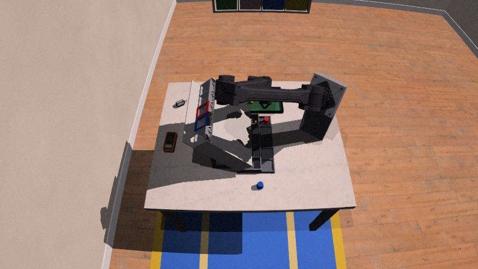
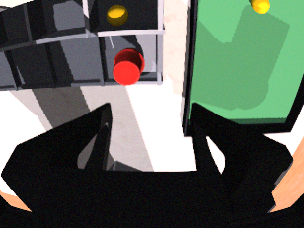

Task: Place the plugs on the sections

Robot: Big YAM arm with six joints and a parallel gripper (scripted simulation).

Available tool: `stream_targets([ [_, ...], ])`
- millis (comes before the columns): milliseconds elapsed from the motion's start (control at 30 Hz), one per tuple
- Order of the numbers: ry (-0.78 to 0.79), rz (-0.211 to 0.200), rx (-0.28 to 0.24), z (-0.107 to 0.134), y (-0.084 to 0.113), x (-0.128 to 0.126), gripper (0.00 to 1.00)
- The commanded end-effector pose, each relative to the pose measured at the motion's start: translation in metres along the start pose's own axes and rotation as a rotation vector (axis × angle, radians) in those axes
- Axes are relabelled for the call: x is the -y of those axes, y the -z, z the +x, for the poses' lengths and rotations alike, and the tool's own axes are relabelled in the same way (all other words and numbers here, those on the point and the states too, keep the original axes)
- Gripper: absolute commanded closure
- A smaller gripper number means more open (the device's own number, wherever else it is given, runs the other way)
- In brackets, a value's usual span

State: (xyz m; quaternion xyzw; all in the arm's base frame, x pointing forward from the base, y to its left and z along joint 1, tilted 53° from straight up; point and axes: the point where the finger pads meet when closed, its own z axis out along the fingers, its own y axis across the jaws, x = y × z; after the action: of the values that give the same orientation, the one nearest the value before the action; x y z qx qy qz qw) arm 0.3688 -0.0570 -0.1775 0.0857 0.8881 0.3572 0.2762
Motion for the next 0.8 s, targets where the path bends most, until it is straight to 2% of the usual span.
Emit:
stream_targets([
  [0, -0.004, 0.013, 0.011, -0.012, 0.008, 0.035, 0.44],
  [267, -0.006, 0.012, 0.013, -0.047, 0.009, 0.101, 0.44],
  [333, -0.006, 0.012, 0.013, -0.047, 0.009, 0.101, 0.44],
  [467, -0.005, 0.013, 0.014, -0.06, 0.01, 0.125, 0.44],
  [600, -0.004, 0.013, 0.015, -0.066, 0.01, 0.136, 0.44],
  [667, 0.018, 0.02, 0.029, -0.081, 0.017, 0.135, 0.44],
  [767, 0.006, 0.017, 0.022, -0.073, 0.015, 0.134, 0.44],
])
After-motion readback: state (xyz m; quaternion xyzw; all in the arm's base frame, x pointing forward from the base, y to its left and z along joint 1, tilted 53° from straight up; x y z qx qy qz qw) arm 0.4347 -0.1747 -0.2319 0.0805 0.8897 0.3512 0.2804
